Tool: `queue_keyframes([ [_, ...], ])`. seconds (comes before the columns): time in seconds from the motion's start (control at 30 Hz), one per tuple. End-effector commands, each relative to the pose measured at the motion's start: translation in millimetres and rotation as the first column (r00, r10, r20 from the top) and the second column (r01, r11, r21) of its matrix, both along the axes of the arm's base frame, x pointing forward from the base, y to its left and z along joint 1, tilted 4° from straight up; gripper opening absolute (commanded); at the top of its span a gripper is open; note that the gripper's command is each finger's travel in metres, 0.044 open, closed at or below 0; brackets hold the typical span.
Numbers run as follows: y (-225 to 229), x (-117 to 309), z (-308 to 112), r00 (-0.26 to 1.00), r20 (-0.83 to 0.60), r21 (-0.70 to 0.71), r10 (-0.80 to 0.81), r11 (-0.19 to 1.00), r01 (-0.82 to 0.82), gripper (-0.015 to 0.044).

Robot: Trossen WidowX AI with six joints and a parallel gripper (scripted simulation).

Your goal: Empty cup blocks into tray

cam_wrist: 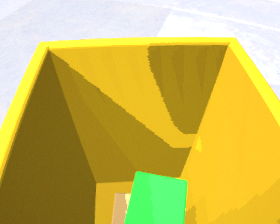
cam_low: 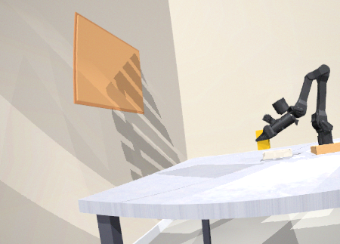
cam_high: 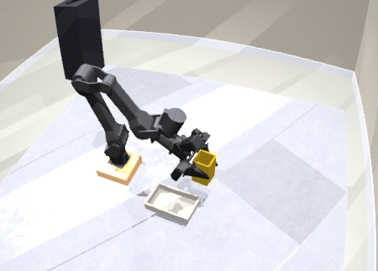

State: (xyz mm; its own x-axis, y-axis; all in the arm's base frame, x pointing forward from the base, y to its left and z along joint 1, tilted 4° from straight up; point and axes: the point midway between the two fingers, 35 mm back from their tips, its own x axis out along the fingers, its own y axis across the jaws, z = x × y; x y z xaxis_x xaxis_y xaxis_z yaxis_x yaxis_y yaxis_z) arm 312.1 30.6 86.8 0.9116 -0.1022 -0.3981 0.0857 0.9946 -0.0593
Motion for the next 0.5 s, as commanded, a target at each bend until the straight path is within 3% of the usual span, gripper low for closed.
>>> queue_keyframes([
  [0.0, -11.5, -1.1, 4.7, 1.000, 0.010, -0.001, -0.018, 1.000, 0.018, 0.0000],
  [0.47, -61.7, -11.2, 12.7, 0.993, 0.018, -0.002, -0.114, 0.993, 0.114, 0.0000],
])
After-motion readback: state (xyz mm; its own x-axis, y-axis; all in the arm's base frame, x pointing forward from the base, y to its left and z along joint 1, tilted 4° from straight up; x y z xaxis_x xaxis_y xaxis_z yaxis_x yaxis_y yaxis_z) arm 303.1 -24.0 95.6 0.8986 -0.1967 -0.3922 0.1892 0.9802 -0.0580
